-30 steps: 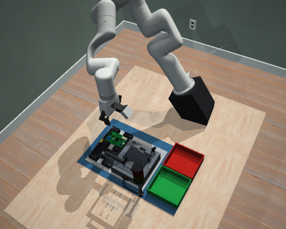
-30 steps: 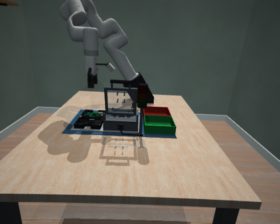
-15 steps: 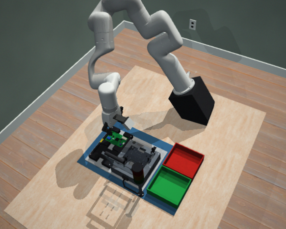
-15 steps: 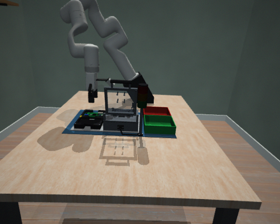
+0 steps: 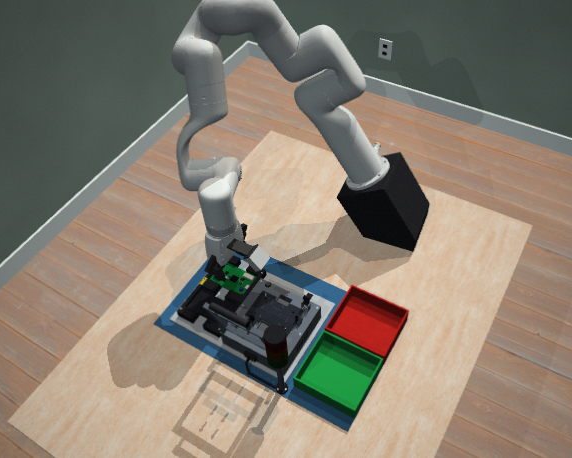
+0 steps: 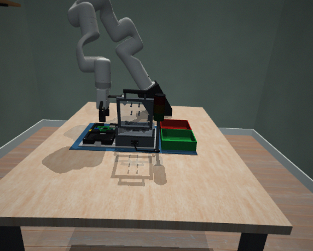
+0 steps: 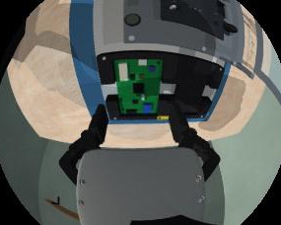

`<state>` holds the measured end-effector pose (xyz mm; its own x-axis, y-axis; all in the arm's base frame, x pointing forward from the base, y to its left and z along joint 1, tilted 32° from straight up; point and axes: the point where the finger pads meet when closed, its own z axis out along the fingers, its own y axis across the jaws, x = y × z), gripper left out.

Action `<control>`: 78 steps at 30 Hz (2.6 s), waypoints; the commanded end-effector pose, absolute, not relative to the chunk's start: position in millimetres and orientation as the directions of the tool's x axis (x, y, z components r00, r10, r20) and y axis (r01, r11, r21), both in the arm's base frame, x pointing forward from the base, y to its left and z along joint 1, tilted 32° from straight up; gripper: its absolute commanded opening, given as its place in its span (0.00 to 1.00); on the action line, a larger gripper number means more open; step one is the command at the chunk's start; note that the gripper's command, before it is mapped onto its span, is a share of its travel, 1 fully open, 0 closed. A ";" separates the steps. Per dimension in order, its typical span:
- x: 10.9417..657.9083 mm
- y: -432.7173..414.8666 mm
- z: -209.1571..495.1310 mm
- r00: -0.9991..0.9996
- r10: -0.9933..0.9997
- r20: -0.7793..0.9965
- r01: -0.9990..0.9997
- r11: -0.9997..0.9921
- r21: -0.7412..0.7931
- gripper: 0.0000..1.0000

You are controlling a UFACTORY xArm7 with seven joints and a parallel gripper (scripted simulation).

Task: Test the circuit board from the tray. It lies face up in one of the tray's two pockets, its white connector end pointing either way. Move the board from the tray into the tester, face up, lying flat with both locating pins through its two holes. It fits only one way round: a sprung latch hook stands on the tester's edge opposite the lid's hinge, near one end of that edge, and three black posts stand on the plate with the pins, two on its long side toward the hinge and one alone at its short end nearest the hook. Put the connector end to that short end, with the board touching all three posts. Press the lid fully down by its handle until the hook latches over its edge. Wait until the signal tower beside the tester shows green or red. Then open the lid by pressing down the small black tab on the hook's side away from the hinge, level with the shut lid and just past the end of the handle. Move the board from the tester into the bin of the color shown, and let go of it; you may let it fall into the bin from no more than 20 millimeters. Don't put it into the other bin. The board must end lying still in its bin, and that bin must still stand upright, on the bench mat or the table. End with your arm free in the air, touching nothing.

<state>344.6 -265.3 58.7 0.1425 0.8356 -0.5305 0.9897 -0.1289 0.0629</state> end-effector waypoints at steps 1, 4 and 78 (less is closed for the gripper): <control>346.4 -265.6 58.0 0.142 0.836 -0.530 0.990 -0.127 0.065 1.00; 346.4 -265.6 58.0 0.142 0.836 -0.530 0.990 -0.127 0.065 1.00; 346.0 -295.7 10.5 0.142 0.836 -0.530 0.990 -0.127 0.065 1.00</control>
<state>344.7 -296.0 10.0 0.1425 0.8356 -0.5305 0.9897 -0.1286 0.0633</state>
